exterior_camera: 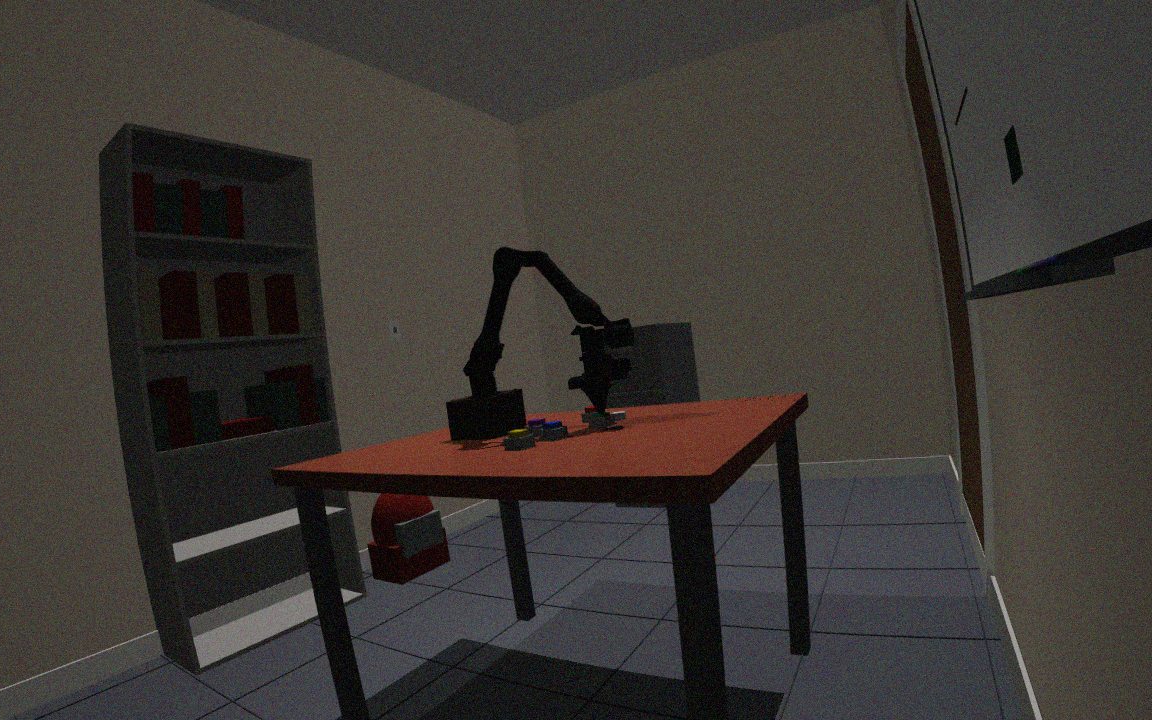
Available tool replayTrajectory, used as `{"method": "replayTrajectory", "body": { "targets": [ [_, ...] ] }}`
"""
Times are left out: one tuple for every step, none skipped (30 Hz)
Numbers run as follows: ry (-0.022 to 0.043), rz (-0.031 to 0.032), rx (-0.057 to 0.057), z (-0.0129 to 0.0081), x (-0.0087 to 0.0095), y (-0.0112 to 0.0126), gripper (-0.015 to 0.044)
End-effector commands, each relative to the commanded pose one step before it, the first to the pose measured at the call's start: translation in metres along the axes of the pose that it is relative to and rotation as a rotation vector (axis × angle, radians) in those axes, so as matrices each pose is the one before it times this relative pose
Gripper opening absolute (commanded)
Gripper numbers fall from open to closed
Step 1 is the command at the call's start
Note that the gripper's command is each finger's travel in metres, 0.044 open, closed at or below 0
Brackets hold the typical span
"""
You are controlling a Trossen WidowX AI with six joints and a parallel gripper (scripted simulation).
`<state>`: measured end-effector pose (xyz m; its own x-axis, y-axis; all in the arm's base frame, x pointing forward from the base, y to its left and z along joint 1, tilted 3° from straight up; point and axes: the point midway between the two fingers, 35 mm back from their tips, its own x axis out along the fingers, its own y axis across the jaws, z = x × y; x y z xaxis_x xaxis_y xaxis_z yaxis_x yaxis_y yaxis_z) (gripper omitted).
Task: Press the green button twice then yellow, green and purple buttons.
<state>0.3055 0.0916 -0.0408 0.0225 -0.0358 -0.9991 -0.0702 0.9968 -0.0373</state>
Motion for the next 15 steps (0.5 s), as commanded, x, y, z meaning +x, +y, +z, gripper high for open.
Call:
{"method": "replayTrajectory", "body": {
  "targets": [
    [0.00390, -0.00574, -0.0010, -0.00117, 0.00132, -0.00105, 0.0020],
    [0.00000, 0.00000, 0.0000, 0.00000, 0.00000, 0.00000, 0.0020],
    [0.00000, 0.00000, 0.0000, 0.00000, 0.00000, 0.00000, 0.0020],
    [0.00000, 0.00000, 0.0000, 0.00000, 0.00000, 0.00000, 0.0020],
    [0.00000, 0.00000, 0.0000, 0.00000, 0.00000, 0.00000, 0.0020],
    [0.00000, 0.00000, 0.0000, 0.00000, 0.00000, 0.00000, 0.0020],
    [0.00000, 0.00000, 0.0000, 0.00000, 0.00000, 0.00000, 0.0020],
    [0.00000, 0.00000, 0.0000, 0.00000, 0.00000, 0.00000, 0.0020],
    [-0.00313, 0.00514, 0.0009, 0.00116, -0.00360, 0.00098, 0.0020],
    [0.00074, -0.00129, -0.0002, 0.00009, -0.00792, -0.00012, 0.0020],
    [0.00114, -0.00194, -0.0004, -0.00028, -0.01197, -0.00030, 0.0020],
    [0.00078, -0.00130, -0.0002, -0.00047, -0.00803, -0.00028, 0.0020],
    [0.00026, -0.00044, -0.0001, -0.00021, -0.00269, -0.00011, 0.0020],
    [0.00000, 0.00000, 0.0000, 0.00000, 0.00000, 0.00000, 0.0020],
    [0.00000, 0.00000, 0.0000, 0.00000, 0.00000, 0.00000, 0.0020]
  ]
}}
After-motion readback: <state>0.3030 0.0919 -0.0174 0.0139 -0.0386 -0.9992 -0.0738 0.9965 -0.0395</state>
